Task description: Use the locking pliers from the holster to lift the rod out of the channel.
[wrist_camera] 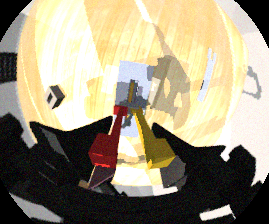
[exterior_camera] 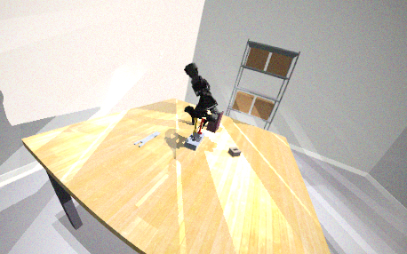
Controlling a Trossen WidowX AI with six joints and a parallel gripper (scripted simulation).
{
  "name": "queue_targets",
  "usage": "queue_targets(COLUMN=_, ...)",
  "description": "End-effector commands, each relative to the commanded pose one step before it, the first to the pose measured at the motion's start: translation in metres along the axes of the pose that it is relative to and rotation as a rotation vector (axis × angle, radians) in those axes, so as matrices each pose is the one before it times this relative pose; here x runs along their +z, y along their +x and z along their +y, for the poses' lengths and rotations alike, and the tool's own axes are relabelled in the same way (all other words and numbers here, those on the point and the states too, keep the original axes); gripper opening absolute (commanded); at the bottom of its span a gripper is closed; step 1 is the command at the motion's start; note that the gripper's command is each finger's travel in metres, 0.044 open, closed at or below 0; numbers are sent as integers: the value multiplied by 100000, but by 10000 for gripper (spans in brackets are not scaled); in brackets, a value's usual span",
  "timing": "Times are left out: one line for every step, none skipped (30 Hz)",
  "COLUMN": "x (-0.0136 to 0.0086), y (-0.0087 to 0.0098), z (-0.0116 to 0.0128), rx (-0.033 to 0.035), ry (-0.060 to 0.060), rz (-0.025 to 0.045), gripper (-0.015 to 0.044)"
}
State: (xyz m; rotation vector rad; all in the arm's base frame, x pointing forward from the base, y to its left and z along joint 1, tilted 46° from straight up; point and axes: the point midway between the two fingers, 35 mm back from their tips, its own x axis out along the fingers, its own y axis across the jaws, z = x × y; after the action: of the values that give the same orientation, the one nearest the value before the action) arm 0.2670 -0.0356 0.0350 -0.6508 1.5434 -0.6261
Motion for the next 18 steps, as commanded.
queue_targets(x=-34, y=216, z=239, rx=326, ry=298, rz=569, gripper=260)
queue_targets(x=0, y=0, z=11, rx=1, ry=0, rz=0, gripper=258)
queue_targets(x=0, y=0, z=11, rx=1, ry=0, rz=0, gripper=257)
queue_targets(x=0, y=0, z=11, rx=1, ry=0, rz=0, gripper=256)
queue_targets(x=0, y=0, z=11, rx=1, ry=0, rz=0, gripper=254)
queue_targets(x=0, y=0, z=12, rx=1, ry=0, rz=0, gripper=253)
queue_targets(x=0, y=0, z=12, rx=1, ry=0, rz=0, gripper=252)
queue_targets(x=0, y=0, z=12, rx=1, ry=0, rz=0, gripper=250)
queue_targets(x=0, y=0, z=12, rx=1, ry=0, rz=0, gripper=249)
queue_targets(x=0, y=0, z=12, rx=1, ry=0, rz=0, gripper=248)
queue_targets(x=0, y=0, z=12, rx=1, ry=0, rz=0, gripper=246)
queue_targets(x=0, y=0, z=12, rx=1, ry=0, rz=0, gripper=245)
queue_targets(x=0, y=0, z=12, rx=1, ry=0, rz=0, gripper=244)
queue_targets(x=0, y=0, z=12, rx=1, ry=0, rz=0, gripper=242)
queue_targets(x=0, y=0, z=12, rx=1, ry=0, rz=0, gripper=241)
queue_targets(x=0, y=0, z=12, rx=1, ry=0, rz=0, gripper=240)
queue_targets(x=0, y=0, z=12, rx=1, ry=0, rz=0, gripper=238)
queue_targets(x=0, y=0, z=12, rx=1, ry=0, rz=0, gripper=237)
